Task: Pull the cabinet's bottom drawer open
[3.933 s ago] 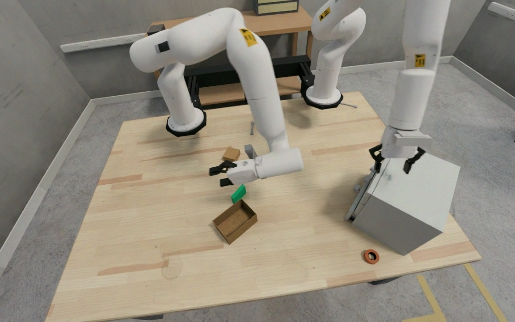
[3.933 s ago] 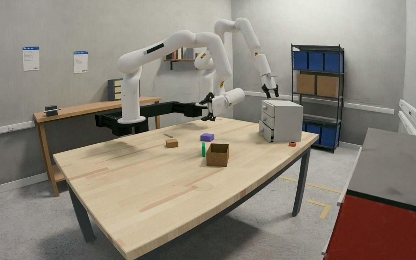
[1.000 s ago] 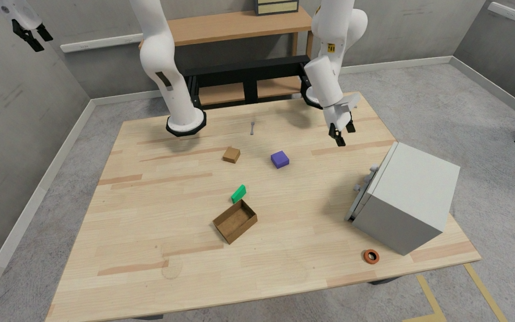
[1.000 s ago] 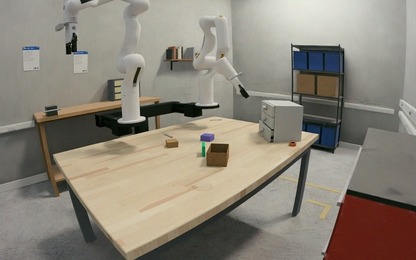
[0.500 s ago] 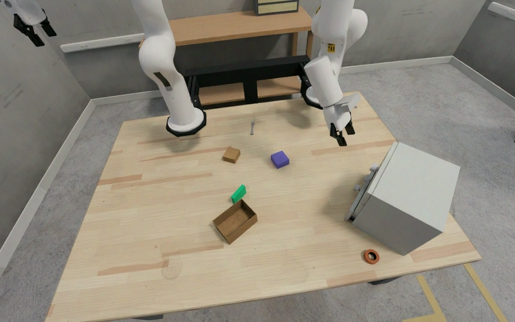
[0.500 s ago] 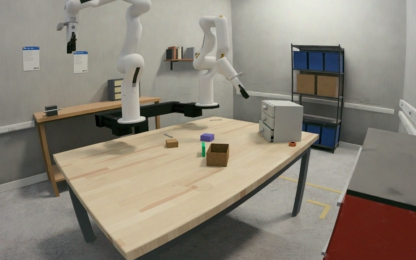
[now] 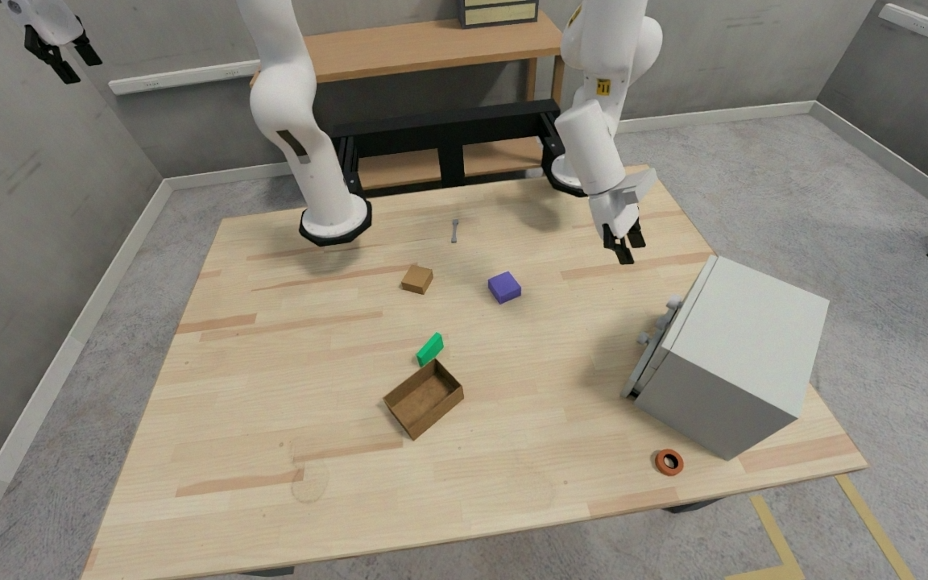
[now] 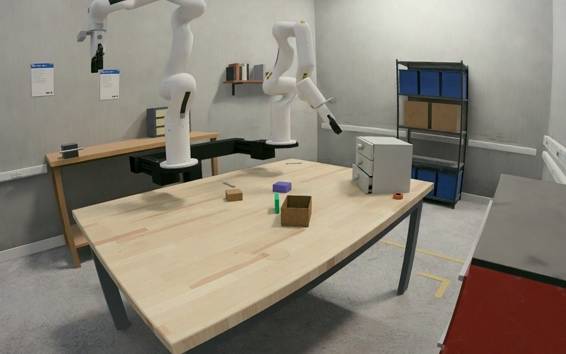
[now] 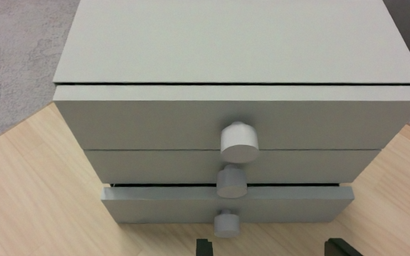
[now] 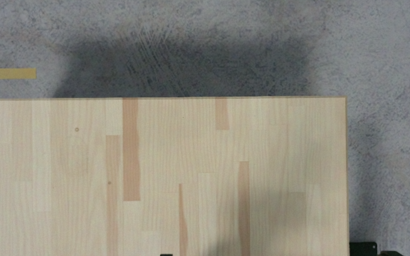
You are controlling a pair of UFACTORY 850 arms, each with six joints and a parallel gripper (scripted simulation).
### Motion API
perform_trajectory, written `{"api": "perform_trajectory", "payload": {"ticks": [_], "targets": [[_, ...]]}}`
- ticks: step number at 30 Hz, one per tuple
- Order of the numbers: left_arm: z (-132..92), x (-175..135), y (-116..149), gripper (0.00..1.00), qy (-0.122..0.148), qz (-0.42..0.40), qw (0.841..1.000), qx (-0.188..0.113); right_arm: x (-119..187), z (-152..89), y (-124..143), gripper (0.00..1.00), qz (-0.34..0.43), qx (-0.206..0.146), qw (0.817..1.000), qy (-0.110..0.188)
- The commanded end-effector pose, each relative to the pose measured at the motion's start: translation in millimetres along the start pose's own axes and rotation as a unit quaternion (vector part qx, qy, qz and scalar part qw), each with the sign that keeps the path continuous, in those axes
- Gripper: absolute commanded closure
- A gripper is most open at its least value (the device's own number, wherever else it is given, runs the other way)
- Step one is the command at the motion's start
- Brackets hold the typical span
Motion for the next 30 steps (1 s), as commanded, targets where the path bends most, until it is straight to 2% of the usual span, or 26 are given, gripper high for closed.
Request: {"api": "perform_trajectory", "payload": {"ticks": [1,17,30], "targets": [[4,-1,-10,0.40,0.000,0.000,1.000,0.000,0,-1,0,0.00,0.000,0.001,1.000,0.000],[33,-10,-71,0.40,0.000,0.000,1.000,0.001,0,-1,0,0.00,0.000,0.001,1.000,0.000],[43,-13,-91,0.40,0.000,0.000,1.000,0.001,0,-1,0,0.00,0.000,0.001,1.000,0.000]]}}
Point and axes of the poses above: on each arm, the point where the finger pads meet when closed, its own z axis out along the fingers, its own x axis across the jaws, y = z × x, the point moved 7 cm from there along -z, back along the fingers, and after that the axes turned 10 degrees about z, right-handed, at the moved point
